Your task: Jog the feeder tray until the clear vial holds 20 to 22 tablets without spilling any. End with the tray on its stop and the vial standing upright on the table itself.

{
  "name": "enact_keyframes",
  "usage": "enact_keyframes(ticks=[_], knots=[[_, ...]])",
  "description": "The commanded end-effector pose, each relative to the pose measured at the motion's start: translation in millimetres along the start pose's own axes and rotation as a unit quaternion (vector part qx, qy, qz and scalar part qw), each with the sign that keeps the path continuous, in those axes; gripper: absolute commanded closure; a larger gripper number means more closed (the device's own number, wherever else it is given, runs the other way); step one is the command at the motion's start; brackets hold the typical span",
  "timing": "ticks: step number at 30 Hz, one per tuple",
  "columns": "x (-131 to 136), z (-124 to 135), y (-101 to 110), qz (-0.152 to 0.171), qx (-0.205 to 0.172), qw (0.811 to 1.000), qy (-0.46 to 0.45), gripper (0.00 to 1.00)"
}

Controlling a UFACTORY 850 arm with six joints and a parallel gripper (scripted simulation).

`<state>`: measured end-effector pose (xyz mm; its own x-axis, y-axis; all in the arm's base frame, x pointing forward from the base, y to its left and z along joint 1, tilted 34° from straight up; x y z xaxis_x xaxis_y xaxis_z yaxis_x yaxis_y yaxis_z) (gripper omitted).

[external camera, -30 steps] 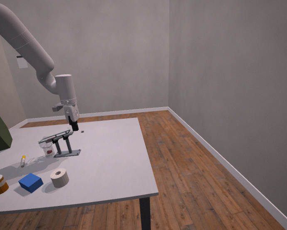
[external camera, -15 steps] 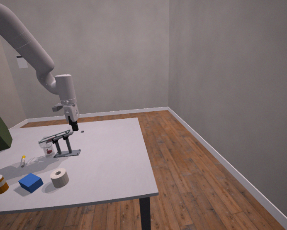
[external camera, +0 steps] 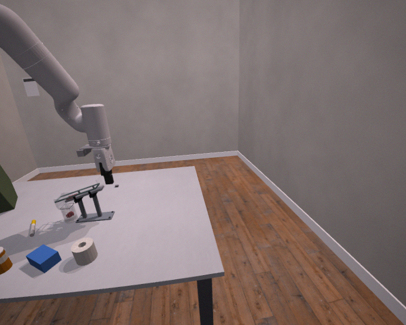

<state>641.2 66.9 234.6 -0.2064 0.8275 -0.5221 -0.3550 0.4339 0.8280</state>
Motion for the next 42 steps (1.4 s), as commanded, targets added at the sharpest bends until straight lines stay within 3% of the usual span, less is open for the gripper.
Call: enact_keyframes(ticks=[1, 20, 34, 42], knots=[[0, 1, 1, 0.000, -0.001, 1.000, 0.000, 1.00], [0, 1, 4, 0.000, -0.001, 1.000, 0.000, 1.00], [0, 1, 42, 0.000, -0.001, 1.000, 0.000, 1.00], [0, 1, 53, 0.000, -0.001, 1.000, 0.000, 1.00]])
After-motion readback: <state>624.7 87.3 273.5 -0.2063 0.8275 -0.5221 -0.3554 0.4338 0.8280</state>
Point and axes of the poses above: the point where the finger pads meet when closed, its own y axis back along the fingers, its own x axis across the jaws, z = x × y, the point moved 2 cm from there along y, back along the fingers, and after that the axes turned 10 degrees about y, right-handed, at the moved point
